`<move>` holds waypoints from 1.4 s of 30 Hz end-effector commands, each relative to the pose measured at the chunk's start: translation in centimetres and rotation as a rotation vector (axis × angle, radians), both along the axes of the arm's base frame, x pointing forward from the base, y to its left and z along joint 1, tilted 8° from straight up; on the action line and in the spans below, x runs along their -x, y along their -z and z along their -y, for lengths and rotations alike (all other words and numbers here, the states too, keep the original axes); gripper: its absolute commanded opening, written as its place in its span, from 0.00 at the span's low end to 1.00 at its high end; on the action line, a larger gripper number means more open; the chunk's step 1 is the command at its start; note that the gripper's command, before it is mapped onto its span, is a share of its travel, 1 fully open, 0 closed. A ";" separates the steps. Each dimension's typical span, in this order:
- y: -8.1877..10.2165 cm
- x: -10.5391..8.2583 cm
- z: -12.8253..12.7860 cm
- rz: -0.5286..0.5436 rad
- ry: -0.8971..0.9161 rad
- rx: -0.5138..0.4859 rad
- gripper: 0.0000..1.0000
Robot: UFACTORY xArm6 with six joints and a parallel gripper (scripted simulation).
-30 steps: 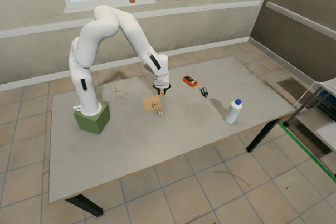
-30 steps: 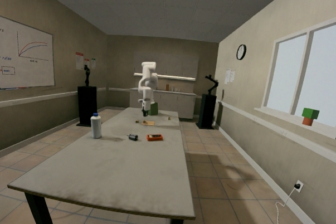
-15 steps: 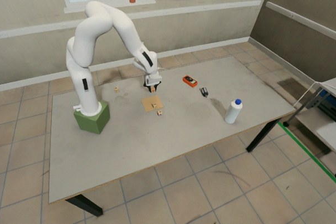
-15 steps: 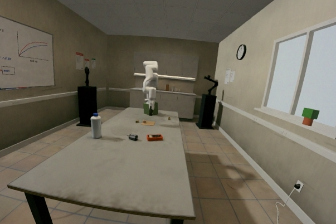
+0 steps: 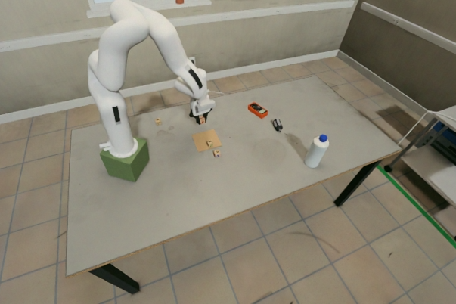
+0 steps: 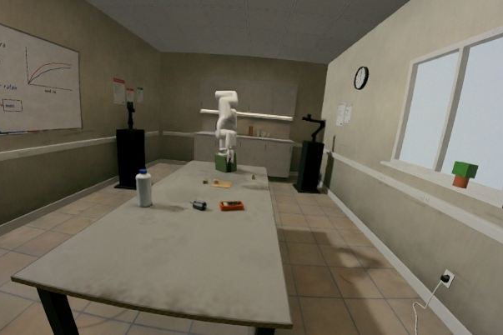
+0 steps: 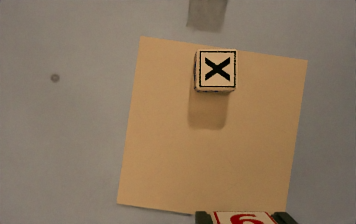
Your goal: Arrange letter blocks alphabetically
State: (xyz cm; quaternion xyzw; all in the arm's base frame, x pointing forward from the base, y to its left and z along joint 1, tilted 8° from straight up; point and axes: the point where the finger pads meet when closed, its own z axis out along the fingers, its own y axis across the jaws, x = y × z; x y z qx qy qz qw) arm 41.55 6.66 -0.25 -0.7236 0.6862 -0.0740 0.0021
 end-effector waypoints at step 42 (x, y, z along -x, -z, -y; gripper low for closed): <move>9.4 -1.4 0.7 0.003 -0.002 -0.002 0.28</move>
